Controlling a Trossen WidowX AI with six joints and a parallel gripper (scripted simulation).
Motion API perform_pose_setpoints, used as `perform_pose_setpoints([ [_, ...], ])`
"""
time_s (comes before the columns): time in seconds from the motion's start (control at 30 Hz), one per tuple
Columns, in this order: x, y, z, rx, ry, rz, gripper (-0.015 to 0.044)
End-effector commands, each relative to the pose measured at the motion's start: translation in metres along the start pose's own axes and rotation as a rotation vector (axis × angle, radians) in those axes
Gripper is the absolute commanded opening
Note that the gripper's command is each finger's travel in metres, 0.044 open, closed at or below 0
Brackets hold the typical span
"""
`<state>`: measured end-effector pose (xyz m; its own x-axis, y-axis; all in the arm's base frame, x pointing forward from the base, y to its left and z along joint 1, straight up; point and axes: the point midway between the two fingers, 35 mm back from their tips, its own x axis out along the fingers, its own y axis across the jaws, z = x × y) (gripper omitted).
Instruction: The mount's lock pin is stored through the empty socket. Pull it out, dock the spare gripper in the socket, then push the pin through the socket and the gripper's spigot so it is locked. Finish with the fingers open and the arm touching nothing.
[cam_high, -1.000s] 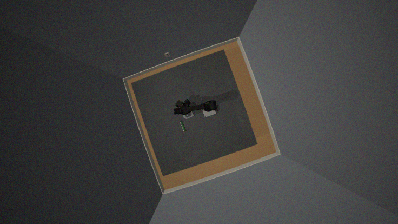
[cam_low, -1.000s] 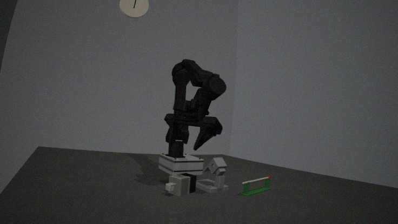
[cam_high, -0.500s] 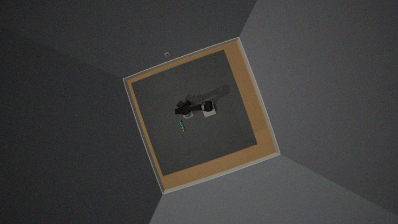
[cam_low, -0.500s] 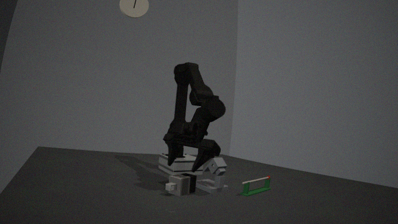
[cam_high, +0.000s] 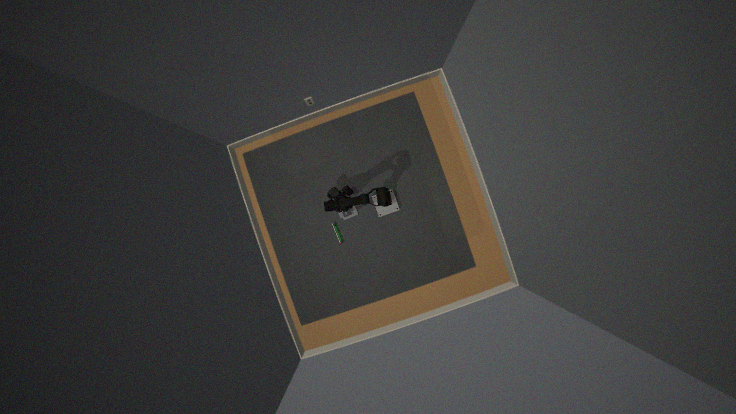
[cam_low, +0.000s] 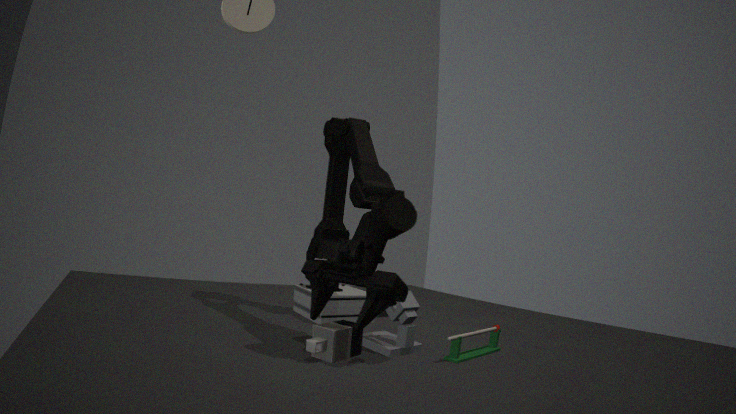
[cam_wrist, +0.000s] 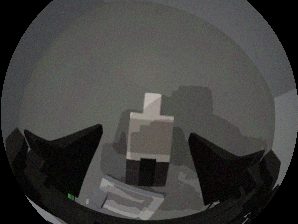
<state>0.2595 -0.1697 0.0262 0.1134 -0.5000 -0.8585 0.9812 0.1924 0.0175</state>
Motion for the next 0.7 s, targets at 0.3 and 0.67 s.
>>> perform_pose_setpoints([
  [0.3, 0.019, -0.002, -0.013, 0.003, 0.002, -0.005, 0.044],
  [0.67, 0.034, -0.004, -0.023, 0.002, 0.002, -0.006, 0.044],
])
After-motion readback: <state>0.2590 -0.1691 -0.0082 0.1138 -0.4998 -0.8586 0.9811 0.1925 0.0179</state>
